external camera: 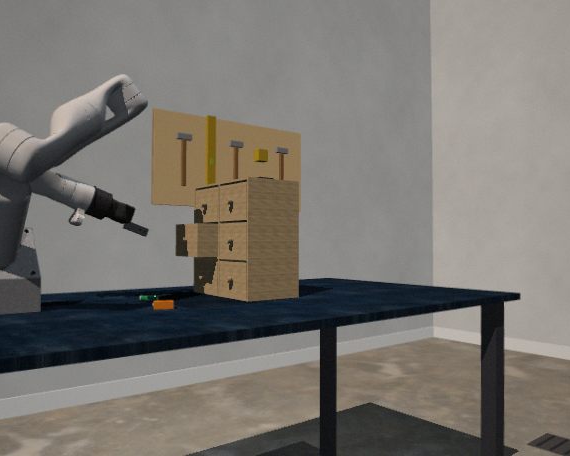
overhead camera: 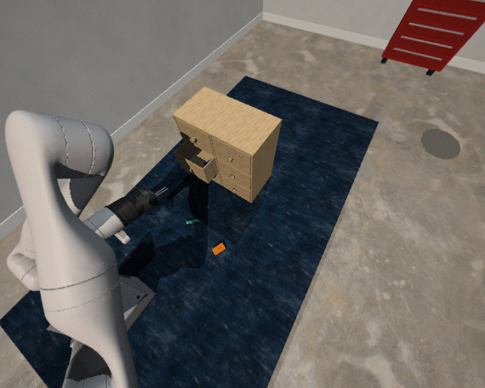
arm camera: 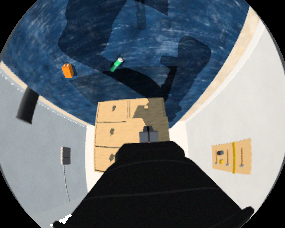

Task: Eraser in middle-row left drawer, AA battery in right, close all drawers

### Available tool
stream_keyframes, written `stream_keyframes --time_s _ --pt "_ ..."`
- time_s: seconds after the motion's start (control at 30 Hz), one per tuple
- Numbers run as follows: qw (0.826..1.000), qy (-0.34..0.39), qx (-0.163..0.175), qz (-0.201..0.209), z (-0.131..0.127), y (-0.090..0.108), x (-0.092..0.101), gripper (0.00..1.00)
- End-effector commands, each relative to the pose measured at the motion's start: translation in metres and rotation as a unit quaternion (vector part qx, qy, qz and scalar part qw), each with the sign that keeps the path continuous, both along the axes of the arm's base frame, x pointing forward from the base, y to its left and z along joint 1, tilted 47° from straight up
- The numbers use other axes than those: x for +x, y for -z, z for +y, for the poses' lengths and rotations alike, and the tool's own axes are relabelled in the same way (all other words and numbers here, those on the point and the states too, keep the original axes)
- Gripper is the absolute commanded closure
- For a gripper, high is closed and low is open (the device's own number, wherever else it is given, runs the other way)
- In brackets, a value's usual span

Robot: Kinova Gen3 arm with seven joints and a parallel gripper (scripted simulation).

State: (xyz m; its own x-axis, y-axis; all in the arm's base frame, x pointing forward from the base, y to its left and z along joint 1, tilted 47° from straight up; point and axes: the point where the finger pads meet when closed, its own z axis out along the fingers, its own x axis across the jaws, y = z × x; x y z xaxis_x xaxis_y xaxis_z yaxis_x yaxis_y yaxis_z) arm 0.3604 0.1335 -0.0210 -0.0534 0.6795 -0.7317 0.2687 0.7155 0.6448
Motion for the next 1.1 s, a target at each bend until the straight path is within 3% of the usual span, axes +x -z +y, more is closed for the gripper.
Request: stream_keyframes --time_s 0.0,0.23,0.47,1.07 --pt "1.0 0.0 0.001 -0.001 0.0 0.0 0.002 1.0" --pt "1.0 0.0 0.001 0.0 -0.001 0.001 0.01 1.0" --pt "1.0 0.0 0.001 0.0 -0.005 0.007 0.037 1.0" --pt "1.0 0.0 0.001 0.0 -0.008 0.012 0.059 1.0"
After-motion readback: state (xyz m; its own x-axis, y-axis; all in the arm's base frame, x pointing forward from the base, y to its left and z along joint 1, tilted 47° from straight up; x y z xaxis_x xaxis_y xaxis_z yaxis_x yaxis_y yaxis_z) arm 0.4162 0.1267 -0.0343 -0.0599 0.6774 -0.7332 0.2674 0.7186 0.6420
